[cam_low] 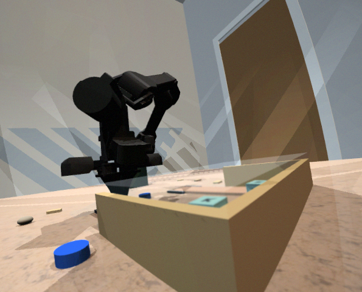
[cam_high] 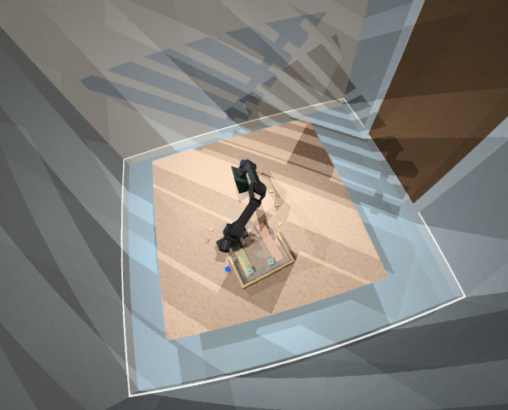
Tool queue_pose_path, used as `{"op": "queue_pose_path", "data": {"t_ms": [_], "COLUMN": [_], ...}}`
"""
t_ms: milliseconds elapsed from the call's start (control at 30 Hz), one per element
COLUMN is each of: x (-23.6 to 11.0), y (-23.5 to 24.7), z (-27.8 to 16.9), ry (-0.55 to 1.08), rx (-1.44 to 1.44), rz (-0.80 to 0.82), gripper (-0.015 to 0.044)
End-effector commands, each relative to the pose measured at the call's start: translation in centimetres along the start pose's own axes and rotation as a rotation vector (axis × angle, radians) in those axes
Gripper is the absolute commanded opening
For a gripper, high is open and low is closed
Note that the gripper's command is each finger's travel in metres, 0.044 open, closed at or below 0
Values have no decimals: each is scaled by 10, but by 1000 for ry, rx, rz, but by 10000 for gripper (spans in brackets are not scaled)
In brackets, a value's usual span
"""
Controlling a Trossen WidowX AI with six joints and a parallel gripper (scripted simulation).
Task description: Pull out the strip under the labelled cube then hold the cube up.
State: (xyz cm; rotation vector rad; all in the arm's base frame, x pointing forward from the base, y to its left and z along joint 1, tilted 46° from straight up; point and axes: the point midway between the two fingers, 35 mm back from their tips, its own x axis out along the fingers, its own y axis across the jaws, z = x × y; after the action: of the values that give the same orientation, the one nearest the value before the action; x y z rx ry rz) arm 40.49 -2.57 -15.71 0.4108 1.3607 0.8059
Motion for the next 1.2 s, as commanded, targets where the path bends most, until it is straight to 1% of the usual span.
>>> {"op": "queue_pose_path", "data": {"t_ms": [0,1167], "x": [2,5], "y": [0,0], "z": [-1,0], "ry": [-2,-2], "rx": [6,6], "rz": [5,5], "gripper": [0,0]}}
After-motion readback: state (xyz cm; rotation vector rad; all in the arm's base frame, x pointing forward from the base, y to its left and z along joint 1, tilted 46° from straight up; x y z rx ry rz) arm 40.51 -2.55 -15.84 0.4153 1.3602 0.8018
